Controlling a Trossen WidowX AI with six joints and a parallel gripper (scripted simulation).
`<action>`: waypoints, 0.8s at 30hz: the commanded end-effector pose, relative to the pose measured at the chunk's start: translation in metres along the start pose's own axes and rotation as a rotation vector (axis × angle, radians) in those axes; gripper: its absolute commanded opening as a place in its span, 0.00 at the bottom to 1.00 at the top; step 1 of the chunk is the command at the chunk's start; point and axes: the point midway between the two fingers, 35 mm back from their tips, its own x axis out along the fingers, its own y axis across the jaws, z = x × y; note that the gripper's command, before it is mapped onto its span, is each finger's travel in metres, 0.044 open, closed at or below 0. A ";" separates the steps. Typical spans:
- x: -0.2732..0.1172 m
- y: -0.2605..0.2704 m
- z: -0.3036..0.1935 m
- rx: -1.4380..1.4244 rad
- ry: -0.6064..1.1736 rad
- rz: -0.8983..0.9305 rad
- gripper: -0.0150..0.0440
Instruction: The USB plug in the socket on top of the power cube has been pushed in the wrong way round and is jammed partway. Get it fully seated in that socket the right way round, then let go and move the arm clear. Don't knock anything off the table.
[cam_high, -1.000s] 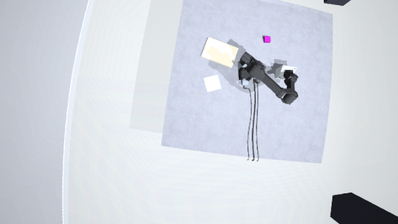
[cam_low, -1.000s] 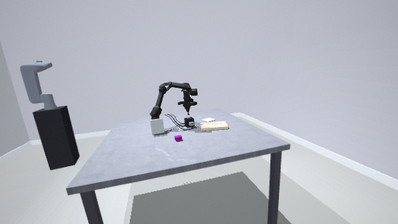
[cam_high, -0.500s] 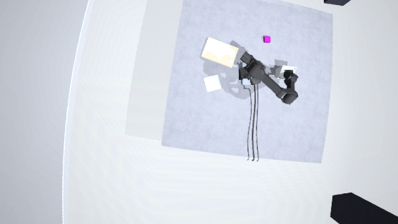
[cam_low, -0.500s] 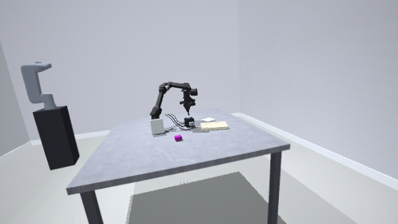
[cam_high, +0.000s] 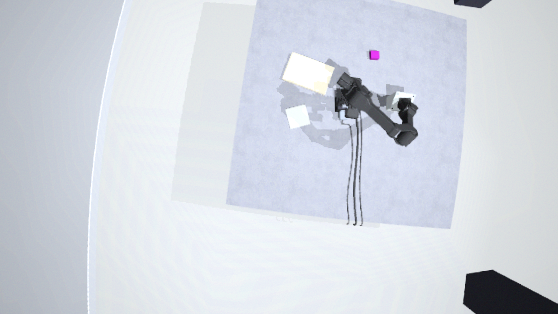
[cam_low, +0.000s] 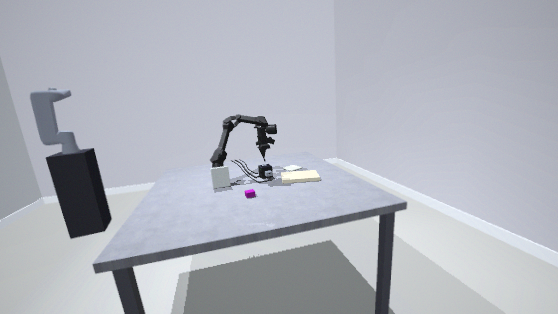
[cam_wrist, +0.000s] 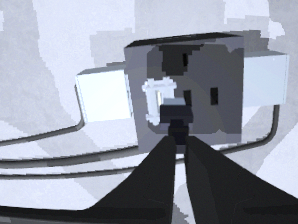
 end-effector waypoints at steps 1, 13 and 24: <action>0.000 0.000 0.000 0.106 0.001 -0.001 0.25; 0.000 0.000 0.000 0.420 0.000 -0.001 0.25; 0.000 0.000 0.000 0.708 0.000 -0.001 0.25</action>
